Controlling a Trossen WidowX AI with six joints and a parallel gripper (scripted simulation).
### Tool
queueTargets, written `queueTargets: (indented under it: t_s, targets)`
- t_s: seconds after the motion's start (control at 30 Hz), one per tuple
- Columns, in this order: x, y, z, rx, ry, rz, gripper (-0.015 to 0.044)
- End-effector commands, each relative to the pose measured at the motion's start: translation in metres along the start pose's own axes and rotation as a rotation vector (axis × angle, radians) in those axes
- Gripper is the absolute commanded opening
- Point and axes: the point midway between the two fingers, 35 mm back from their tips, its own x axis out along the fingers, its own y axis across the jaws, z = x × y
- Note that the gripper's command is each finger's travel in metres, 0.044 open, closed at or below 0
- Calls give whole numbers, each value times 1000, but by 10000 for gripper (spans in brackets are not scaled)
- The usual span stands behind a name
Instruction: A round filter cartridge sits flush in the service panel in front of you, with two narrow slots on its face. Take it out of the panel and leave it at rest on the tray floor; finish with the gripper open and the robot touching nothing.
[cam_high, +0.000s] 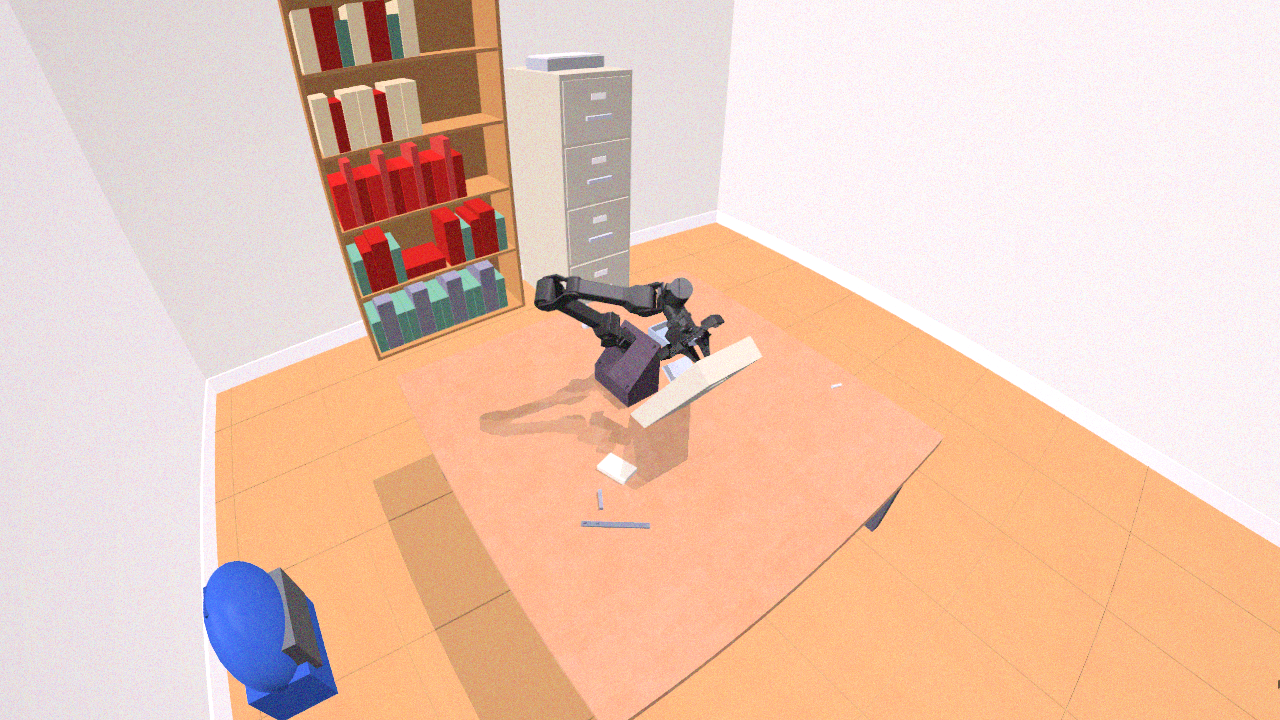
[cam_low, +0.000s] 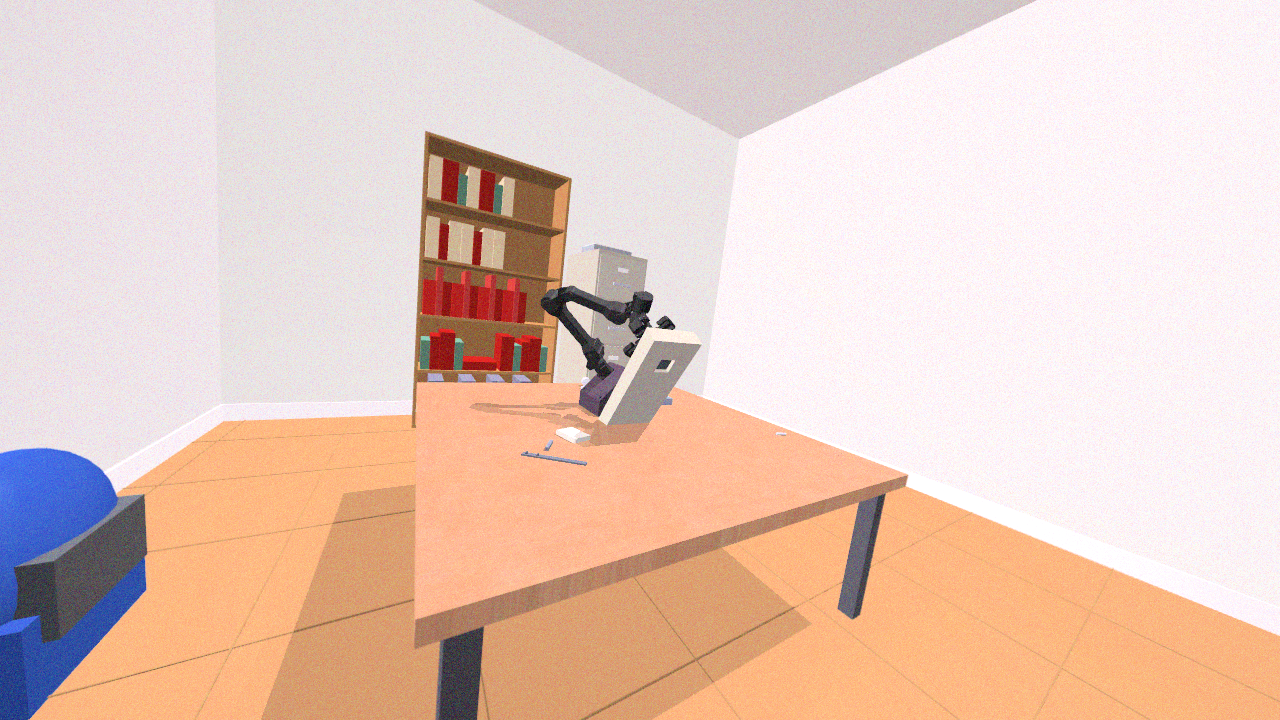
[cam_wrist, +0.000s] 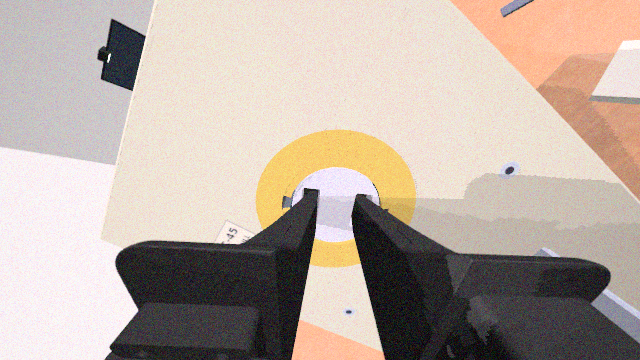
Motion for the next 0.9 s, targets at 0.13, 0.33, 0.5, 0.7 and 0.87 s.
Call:
queueTargets:
  t_s: [0.13, 0.33, 0.5, 0.7, 0.87]
  targets:
    - [-5, 1, -2, -8, 18, -3, 0]
    - [-29, 3, -5, 9, 29, -9, 0]
    - [-50, 2, -4, 21, 26, -9, 0]
    - [-71, 0, 0, 32, 14, -2, 0]
    - [-72, 0, 0, 32, 14, -1, 0]
